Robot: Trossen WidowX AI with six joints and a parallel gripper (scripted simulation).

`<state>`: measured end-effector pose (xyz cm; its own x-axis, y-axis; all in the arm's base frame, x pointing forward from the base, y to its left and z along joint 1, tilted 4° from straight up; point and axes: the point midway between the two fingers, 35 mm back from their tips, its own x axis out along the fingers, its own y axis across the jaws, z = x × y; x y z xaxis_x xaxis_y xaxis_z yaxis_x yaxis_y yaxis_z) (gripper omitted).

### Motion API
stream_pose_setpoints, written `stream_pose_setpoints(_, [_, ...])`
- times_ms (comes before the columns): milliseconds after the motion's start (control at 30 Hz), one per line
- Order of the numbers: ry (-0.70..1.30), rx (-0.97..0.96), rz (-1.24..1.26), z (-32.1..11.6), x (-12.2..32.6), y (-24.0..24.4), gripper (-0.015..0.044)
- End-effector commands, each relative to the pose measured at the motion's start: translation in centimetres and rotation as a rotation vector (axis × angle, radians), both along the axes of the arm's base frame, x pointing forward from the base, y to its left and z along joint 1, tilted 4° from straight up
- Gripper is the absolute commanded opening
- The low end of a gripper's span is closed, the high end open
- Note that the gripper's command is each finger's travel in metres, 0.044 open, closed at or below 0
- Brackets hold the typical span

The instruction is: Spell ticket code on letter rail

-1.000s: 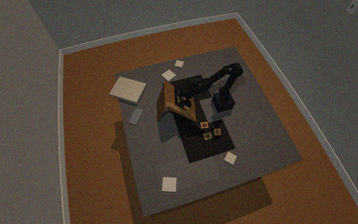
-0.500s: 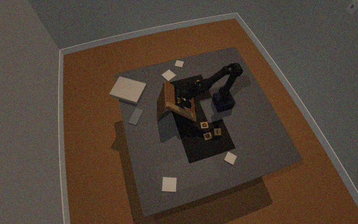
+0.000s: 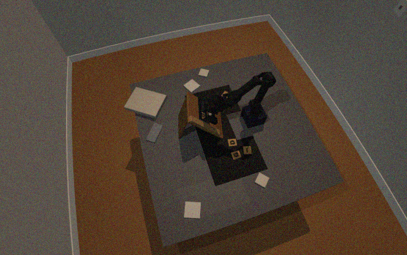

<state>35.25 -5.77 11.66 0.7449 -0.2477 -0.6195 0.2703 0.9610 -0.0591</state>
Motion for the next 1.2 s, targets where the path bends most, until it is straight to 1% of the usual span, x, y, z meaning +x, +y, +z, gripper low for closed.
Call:
stream_pose_setpoints(0, [-0.002,0.002,-0.007,0.1,0.1,0.2,0.0])
stream_pose_setpoints(400, [-0.002,0.002,-0.007,0.0,0.2,0.8,0.0])
stream_pose_setpoints(767, [-0.002,0.002,-0.006,0.1,-0.1,0.8,0.0289])
stream_pose_setpoints(1167, [-0.001,0.003,-0.007,0.9,-1.1,1.1,0.0295])
